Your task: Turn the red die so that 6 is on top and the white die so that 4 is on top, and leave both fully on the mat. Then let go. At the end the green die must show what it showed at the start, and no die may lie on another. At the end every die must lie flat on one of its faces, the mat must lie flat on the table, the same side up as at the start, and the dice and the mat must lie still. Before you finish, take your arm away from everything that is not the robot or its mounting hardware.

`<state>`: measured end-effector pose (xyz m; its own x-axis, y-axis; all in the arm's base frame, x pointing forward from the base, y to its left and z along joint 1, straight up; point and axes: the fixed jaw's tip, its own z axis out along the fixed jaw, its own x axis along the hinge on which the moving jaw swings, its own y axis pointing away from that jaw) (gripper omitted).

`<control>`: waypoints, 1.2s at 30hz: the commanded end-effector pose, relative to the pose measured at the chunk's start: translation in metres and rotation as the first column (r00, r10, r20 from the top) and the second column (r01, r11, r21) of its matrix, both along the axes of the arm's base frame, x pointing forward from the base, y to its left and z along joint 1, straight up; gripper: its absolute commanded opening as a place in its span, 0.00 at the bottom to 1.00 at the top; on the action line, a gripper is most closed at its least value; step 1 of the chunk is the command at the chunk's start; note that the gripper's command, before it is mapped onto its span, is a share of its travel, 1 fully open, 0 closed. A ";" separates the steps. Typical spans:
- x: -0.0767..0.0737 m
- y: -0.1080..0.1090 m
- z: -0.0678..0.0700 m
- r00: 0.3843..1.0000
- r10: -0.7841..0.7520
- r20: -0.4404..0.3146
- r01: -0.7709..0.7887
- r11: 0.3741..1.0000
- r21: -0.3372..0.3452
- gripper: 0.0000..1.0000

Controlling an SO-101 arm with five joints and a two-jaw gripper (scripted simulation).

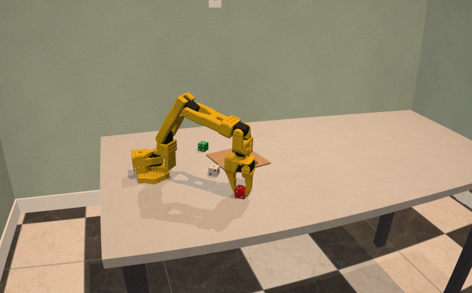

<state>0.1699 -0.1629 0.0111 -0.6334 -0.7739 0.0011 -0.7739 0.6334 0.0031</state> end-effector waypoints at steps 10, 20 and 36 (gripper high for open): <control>0.005 -0.005 0.009 0.999 0.003 0.032 -0.002 1.000 -0.029 0.00; 0.005 -0.006 0.030 0.999 0.003 0.037 -0.002 0.999 -0.034 0.00; 0.003 -0.004 0.058 0.999 0.004 0.046 -0.002 0.999 -0.042 0.00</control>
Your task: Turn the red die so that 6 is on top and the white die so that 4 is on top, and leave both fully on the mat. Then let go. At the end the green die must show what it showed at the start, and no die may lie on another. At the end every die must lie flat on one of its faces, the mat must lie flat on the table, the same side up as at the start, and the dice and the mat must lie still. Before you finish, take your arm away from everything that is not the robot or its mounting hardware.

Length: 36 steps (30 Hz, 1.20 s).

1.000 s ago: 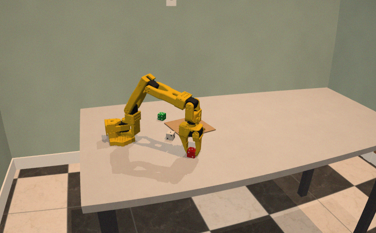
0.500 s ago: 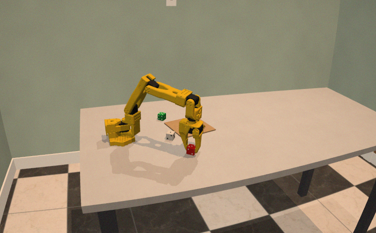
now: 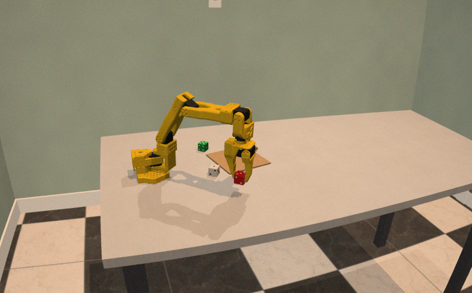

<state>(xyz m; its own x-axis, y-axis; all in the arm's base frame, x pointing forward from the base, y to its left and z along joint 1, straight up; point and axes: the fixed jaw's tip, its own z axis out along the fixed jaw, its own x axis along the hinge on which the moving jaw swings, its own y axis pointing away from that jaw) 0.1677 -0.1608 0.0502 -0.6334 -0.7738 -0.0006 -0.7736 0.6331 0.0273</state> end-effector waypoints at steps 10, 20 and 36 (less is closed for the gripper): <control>0.005 -0.006 0.019 0.998 0.005 0.064 -0.001 0.998 -0.059 0.00; 0.005 -0.006 0.019 0.998 0.005 0.064 -0.001 0.998 -0.059 0.00; -0.026 0.021 0.023 0.997 -0.045 0.057 0.048 0.998 -0.050 0.00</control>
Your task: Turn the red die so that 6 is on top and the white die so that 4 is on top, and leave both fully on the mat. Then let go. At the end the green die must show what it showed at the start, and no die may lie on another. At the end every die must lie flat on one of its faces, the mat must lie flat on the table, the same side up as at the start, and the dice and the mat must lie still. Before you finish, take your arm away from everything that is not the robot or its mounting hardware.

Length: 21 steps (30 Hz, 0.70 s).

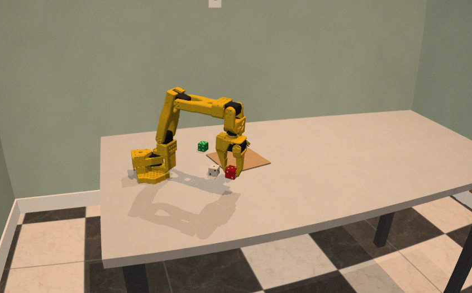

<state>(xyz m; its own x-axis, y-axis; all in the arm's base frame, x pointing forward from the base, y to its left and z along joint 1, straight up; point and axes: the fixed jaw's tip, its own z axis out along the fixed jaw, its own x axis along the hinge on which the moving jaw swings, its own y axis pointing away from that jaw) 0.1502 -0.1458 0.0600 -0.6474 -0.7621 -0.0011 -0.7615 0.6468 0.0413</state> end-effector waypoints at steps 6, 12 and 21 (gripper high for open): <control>-0.026 0.022 0.008 0.997 -0.050 0.064 0.054 0.997 -0.057 0.00; -0.043 0.037 0.000 0.995 -0.073 0.062 0.076 0.996 -0.054 0.00; -0.045 0.040 -0.002 0.995 -0.076 0.061 0.080 0.995 -0.054 0.00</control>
